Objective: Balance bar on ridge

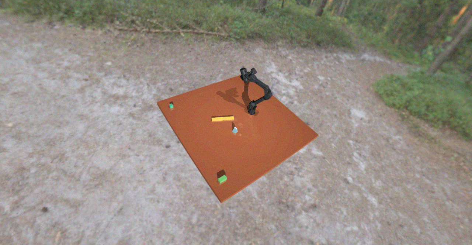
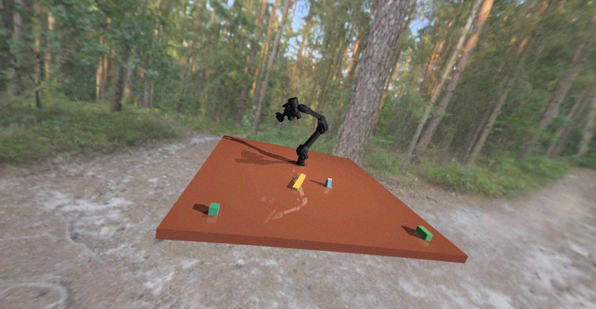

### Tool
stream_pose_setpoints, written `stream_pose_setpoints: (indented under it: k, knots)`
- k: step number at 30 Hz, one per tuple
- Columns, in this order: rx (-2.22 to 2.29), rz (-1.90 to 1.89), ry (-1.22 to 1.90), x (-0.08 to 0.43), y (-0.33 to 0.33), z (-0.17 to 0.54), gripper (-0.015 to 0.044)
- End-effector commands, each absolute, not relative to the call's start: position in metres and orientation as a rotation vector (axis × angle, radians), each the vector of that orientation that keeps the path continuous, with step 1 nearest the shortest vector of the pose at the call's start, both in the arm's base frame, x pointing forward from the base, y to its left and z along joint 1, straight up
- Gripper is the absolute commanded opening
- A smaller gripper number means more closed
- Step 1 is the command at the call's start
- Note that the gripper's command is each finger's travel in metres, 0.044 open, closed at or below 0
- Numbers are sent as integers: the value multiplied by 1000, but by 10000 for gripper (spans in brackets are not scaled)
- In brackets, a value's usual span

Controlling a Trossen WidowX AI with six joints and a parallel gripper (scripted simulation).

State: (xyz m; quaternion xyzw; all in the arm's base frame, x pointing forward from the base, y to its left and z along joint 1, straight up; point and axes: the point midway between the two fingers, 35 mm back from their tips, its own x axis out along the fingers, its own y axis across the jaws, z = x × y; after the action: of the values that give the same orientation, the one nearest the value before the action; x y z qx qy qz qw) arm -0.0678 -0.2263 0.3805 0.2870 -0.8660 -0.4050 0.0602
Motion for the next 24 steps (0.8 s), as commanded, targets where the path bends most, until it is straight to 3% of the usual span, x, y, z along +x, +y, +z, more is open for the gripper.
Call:
stream_pose_setpoints:
  k: [1, 4, 24]
  knots:
    - [872, -1231, -2616, -67, -227, 380, 374]
    - [921, -1298, -2545, -59, -234, 377, 315]
    - [1261, -1872, -1412, 54, -295, 330, 315]
